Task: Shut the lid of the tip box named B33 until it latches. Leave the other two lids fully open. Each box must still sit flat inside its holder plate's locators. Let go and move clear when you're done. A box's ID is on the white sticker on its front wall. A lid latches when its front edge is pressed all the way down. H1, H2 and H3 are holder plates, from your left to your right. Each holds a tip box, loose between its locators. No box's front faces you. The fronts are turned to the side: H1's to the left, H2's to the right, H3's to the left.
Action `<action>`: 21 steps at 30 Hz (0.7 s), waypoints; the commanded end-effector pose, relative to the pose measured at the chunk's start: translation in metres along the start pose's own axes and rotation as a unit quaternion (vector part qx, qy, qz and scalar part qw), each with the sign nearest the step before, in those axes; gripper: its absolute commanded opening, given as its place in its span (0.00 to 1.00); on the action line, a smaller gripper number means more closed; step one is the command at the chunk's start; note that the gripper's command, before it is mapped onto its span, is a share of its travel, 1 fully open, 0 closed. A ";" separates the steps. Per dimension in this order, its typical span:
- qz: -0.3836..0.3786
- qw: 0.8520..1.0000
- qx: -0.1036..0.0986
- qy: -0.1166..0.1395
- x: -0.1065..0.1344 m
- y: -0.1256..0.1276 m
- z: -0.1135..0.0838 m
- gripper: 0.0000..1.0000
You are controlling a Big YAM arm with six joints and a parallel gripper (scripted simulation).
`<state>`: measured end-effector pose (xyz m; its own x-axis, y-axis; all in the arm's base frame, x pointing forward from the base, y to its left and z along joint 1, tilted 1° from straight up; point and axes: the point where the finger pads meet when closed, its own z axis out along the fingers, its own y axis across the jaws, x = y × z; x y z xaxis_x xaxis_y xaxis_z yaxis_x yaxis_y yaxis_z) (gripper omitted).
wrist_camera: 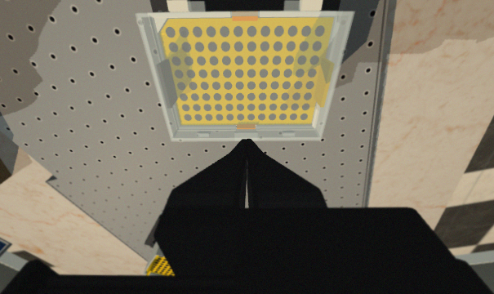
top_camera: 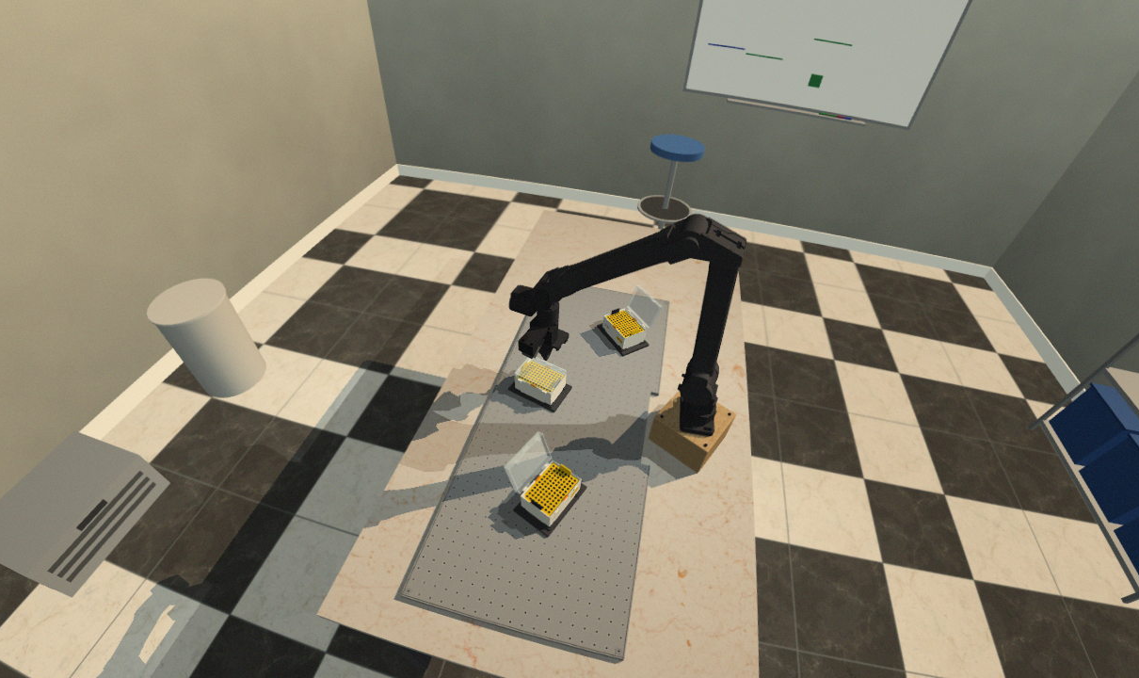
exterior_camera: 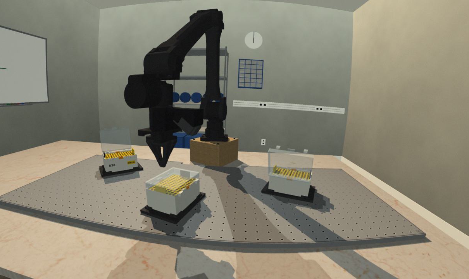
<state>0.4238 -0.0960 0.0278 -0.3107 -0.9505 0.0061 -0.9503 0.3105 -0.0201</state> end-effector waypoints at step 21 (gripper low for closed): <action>-0.001 1.000 0.015 -0.003 -0.001 -0.012 -0.039 0.00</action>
<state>0.4235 -0.0959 0.0578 -0.3107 -0.9505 0.0058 -0.9503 0.3105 -0.0235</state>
